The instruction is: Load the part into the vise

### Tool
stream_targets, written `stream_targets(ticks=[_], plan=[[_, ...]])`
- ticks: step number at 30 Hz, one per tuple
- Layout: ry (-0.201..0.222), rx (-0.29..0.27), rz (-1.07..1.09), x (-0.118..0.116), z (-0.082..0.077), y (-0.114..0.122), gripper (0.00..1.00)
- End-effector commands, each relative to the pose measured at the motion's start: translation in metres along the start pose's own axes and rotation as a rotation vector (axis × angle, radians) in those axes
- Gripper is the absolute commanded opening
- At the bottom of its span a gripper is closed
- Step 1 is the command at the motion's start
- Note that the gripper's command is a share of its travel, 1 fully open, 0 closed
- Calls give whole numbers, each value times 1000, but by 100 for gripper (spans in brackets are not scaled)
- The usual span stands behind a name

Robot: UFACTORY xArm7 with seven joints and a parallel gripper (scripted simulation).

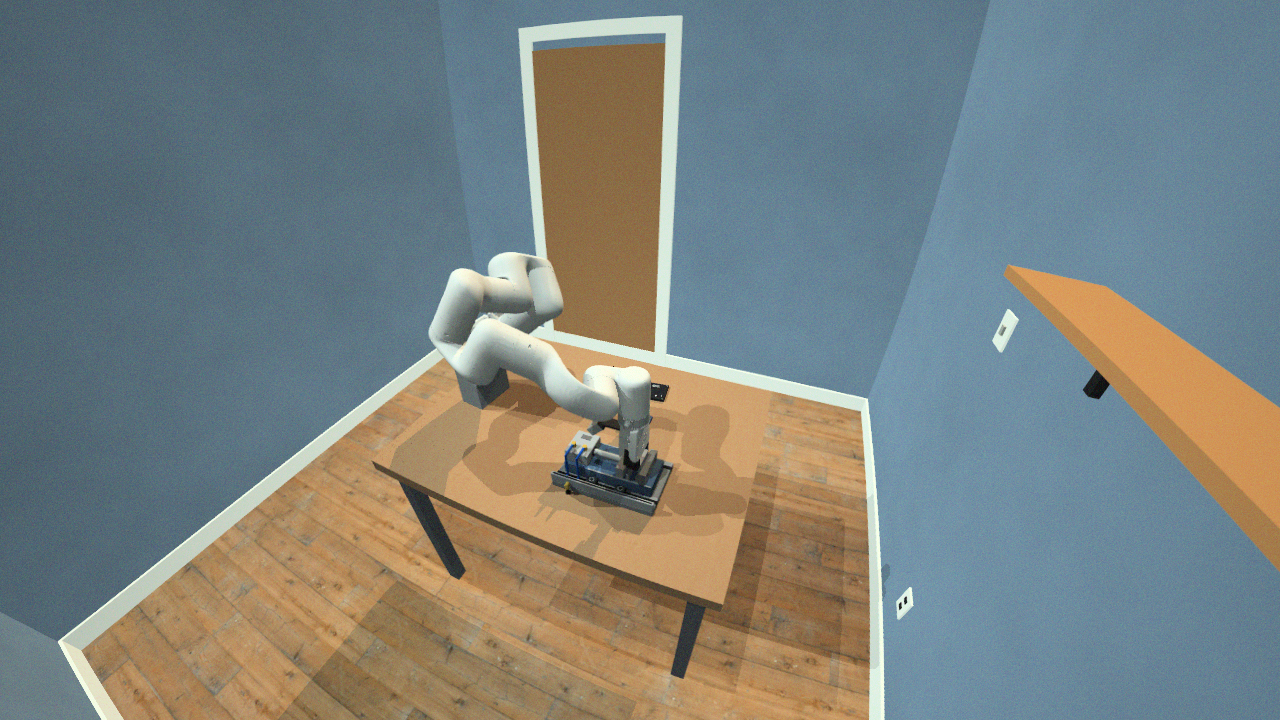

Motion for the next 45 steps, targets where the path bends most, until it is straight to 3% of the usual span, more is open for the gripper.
stream_targets(ticks=[1,30,45], plan=[[2,-3,-5,2,-1,1,0],[2,-3,-5,2,-1,1,0],[2,-3,-5,-16,-1,-3,0]])
Point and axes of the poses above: the point where the finger pads meet when closed, its own z axis out along the fingers, its own x axis across the jaws, y = z × x, the point moved 5 cm from there along -z, back along the fingers, and after that the axes turned 12 degrees about -z, right-handed, at the moved point
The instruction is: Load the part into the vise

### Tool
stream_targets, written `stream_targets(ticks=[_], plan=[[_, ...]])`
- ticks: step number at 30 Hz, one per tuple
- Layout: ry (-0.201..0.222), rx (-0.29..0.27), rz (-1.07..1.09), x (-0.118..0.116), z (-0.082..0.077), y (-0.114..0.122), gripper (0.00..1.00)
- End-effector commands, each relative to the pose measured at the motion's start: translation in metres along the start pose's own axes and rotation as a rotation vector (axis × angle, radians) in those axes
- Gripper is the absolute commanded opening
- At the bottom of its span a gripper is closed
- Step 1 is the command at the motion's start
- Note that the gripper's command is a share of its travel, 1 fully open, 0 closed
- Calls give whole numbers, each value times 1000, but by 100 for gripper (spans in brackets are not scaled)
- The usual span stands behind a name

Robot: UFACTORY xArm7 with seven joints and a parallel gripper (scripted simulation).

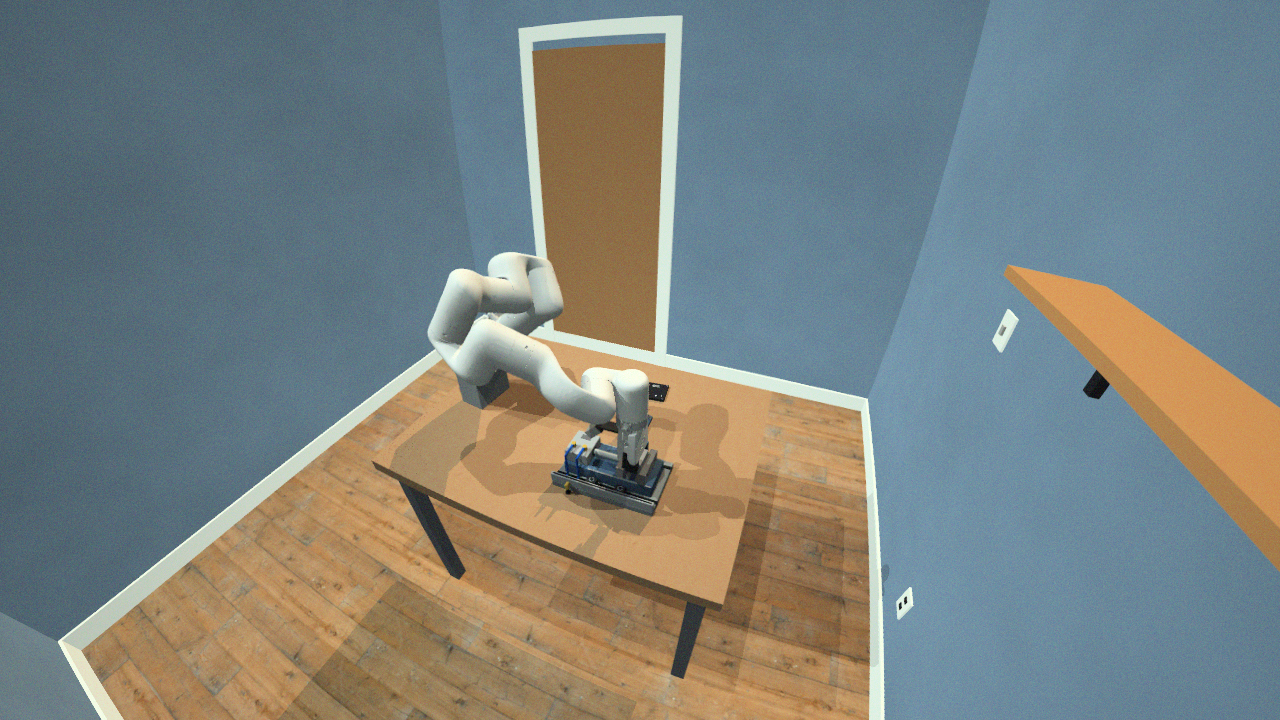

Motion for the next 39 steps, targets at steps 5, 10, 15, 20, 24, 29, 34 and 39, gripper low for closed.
stream_targets(ticks=[5,10,15,20,24,29,34,39], plan=[[-7,0,4,-15,-1,-2,0],[-7,0,4,-18,-1,-3,0],[-7,0,4,-19,-1,-3,0],[-7,0,4,-18,-2,-3,0],[-7,0,4,-18,-5,-3,0],[-7,0,4,-18,-11,-3,0],[-7,0,4,-18,-17,-3,0],[-7,0,4,-18,-30,-3,0]])
Point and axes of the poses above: the point where the finger pads meet when closed, its own z axis out along the fingers, its own x axis across the jaws, y = z × x, the point moved 5 cm from there along -z, back along the fingers, and after that the axes turned 12 degrees about -z, right-handed, at the moved point
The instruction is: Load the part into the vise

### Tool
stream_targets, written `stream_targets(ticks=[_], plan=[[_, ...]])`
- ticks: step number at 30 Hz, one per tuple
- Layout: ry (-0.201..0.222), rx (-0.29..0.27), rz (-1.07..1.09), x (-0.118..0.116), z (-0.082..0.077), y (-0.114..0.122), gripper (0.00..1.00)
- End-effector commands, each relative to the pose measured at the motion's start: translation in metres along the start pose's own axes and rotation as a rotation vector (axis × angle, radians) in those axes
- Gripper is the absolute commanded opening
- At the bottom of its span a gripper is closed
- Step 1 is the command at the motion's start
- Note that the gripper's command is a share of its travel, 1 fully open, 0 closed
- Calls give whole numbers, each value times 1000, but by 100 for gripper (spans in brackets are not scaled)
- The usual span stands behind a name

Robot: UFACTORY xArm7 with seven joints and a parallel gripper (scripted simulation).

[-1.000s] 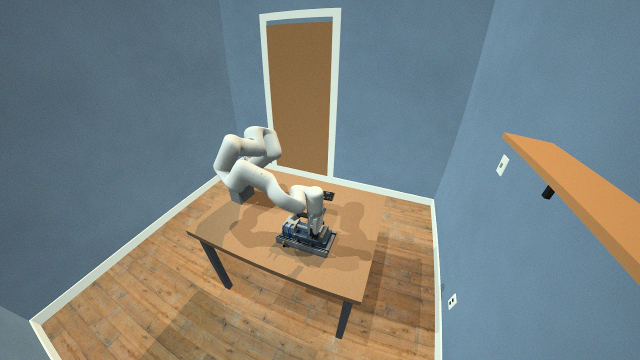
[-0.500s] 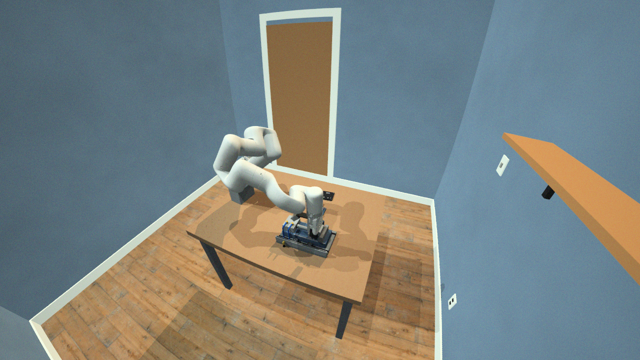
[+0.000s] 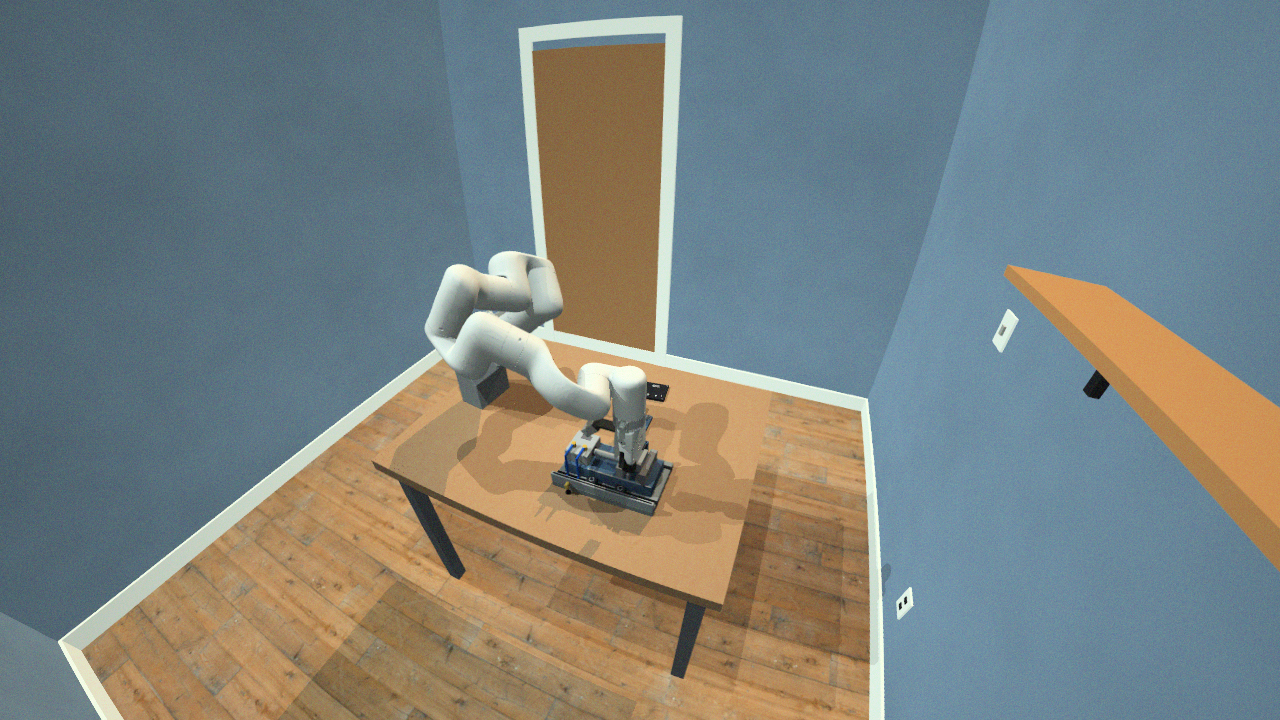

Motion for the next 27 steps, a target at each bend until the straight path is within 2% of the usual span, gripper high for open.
stream_targets(ticks=[1,10,19,27], plan=[[-2,-3,0,-1,-12,1,0],[-2,-3,0,-1,-33,1,0],[-2,-3,0,-1,-42,1,0],[-2,-3,0,-1,-43,1,0]])
Point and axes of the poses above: the point where the finger pads meet when closed, its own z axis out along the fingers, its own x axis across the jaws, y = z × x, the point moved 5 cm from there along -z, back along the fingers, and after that the axes turned 12 degrees about -z, right-handed, at the moved point
